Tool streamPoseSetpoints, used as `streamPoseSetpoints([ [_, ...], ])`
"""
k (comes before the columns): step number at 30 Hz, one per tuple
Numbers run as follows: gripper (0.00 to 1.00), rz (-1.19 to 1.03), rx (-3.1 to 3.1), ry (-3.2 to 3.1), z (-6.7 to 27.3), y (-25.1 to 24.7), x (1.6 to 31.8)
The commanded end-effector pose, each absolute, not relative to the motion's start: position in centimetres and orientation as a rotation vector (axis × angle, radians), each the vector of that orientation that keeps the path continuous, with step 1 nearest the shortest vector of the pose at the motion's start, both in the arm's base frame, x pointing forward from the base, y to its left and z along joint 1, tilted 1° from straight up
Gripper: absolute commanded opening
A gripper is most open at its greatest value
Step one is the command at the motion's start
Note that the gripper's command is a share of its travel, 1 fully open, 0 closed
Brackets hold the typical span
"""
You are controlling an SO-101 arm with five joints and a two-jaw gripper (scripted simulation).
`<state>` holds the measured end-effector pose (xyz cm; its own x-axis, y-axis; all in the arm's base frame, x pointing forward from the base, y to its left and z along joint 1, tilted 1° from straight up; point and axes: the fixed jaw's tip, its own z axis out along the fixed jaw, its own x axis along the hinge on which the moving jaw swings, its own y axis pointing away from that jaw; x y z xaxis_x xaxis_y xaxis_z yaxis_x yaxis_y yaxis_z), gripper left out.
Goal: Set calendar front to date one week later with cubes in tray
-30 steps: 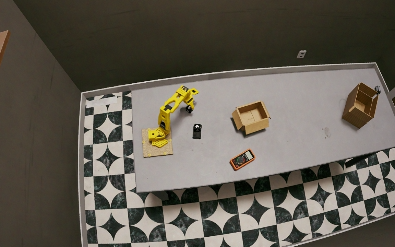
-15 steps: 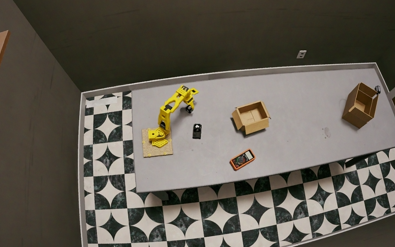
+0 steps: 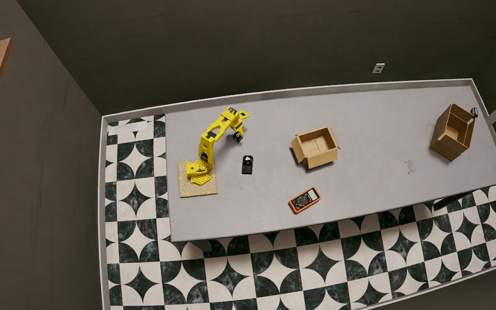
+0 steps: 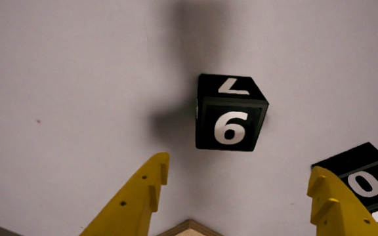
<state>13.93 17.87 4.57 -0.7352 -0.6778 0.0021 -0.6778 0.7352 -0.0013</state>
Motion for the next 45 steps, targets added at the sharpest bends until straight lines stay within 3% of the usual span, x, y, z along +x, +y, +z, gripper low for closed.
streamPoseSetpoints([
  [1,0.35,0.012,1.168,-2.901,4.4,17.9,13.7],
  [45,0.35,0.012,1.168,-2.901,0.4,17.9,13.7],
])
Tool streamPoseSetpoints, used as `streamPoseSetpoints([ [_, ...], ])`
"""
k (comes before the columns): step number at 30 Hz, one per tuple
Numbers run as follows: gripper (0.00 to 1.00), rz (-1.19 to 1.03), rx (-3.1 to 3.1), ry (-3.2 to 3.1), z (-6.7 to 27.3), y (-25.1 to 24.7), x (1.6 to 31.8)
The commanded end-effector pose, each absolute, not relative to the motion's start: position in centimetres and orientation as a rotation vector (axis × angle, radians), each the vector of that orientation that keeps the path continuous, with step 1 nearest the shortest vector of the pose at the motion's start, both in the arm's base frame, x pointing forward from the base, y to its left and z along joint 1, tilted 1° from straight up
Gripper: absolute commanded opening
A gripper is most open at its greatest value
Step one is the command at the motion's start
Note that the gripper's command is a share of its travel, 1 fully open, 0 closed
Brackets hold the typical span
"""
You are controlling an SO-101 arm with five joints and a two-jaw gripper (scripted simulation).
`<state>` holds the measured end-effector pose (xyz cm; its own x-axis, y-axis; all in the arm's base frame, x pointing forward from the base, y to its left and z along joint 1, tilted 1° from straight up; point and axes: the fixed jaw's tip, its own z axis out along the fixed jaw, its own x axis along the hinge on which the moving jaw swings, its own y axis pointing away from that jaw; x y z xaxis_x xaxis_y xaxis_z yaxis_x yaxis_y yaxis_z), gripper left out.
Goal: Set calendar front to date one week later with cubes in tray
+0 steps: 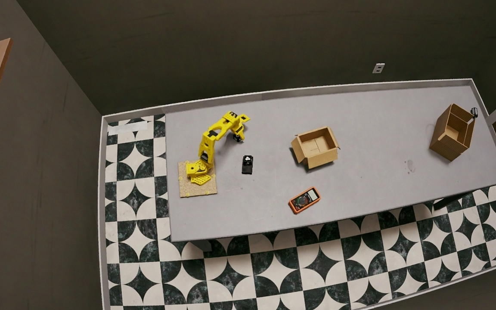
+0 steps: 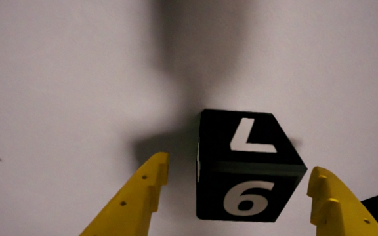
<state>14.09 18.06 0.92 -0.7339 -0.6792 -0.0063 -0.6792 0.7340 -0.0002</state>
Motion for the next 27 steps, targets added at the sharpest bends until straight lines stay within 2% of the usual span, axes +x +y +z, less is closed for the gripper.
streamPoseSetpoints([
  [1,0.35,-0.012,-1.179,2.927,0.41,17.88,13.69],
  [12,0.34,-0.012,-1.179,2.927,0.41,17.84,13.73],
  [27,0.28,-0.011,-1.179,2.927,0.42,17.53,14.03],
])
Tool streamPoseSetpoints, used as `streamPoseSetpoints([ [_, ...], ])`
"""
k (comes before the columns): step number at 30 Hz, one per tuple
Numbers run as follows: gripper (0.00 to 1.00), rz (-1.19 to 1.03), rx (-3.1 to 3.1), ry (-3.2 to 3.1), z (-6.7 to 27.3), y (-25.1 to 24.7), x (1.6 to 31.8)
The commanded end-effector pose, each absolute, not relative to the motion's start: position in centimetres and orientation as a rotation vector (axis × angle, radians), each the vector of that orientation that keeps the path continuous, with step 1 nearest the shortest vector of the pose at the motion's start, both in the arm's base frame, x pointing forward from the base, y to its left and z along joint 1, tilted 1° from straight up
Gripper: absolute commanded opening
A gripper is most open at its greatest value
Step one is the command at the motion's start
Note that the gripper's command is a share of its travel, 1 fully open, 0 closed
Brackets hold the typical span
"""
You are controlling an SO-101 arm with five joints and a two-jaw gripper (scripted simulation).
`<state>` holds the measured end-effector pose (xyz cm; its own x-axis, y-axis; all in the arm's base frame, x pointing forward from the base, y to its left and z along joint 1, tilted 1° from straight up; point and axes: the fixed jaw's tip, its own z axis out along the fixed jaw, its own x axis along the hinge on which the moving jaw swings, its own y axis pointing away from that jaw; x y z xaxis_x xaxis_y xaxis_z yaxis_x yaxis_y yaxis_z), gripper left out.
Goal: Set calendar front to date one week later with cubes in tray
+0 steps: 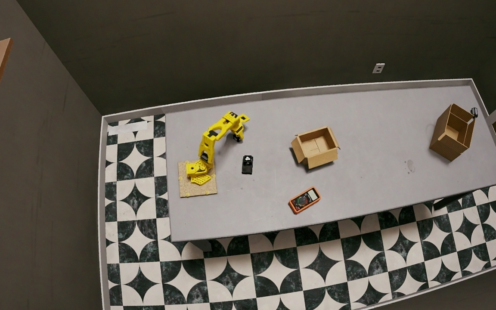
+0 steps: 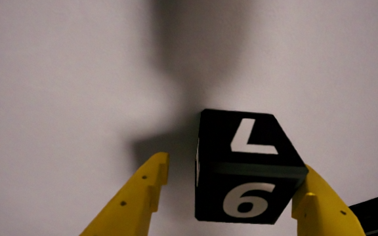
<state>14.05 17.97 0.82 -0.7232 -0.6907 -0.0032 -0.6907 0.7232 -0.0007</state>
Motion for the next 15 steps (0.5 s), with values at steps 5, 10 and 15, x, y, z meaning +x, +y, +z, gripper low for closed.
streamPoseSetpoints([
  [5,0.26,-0.011,-1.179,2.927,0.42,17.38,14.17],
  [10,0.24,-0.011,-1.179,2.927,0.42,17.30,14.24],
  [15,0.22,-0.011,-1.179,2.927,0.42,17.21,14.33],
])
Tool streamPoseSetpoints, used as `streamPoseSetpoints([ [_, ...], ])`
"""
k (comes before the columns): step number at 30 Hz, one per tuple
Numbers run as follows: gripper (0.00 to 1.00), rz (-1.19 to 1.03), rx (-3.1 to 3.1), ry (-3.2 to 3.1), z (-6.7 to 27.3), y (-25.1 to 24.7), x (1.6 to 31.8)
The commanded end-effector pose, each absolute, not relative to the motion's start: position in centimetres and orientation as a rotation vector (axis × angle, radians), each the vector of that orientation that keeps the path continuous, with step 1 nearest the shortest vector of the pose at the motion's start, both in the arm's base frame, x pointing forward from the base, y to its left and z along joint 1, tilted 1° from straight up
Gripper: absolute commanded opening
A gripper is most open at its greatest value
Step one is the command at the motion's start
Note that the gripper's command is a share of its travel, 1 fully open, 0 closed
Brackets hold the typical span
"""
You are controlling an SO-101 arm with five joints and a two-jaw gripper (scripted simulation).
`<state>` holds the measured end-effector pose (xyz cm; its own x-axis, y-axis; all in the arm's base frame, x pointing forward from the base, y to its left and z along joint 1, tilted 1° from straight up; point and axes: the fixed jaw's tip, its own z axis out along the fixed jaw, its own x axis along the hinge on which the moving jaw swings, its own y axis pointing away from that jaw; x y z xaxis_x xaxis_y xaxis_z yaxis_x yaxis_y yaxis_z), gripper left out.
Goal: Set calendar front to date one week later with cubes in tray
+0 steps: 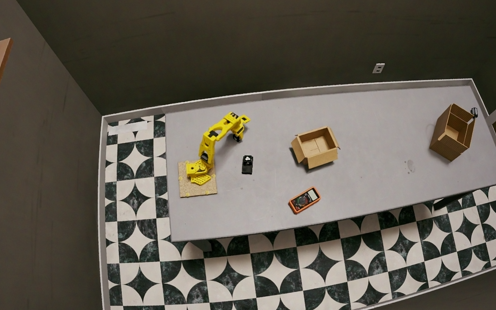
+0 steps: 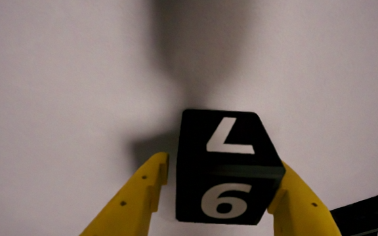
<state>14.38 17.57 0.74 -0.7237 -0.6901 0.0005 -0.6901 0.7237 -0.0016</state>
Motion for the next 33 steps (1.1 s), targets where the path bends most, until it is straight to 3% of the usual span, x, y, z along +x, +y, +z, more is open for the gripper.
streamPoseSetpoints([
  [1,0.22,-0.010,-1.179,2.927,0.42,17.19,14.34],
  [18,0.20,-0.010,-1.179,2.927,0.42,17.15,14.38],
  [33,0.06,-0.010,-1.179,2.927,0.42,17.15,14.38],
])
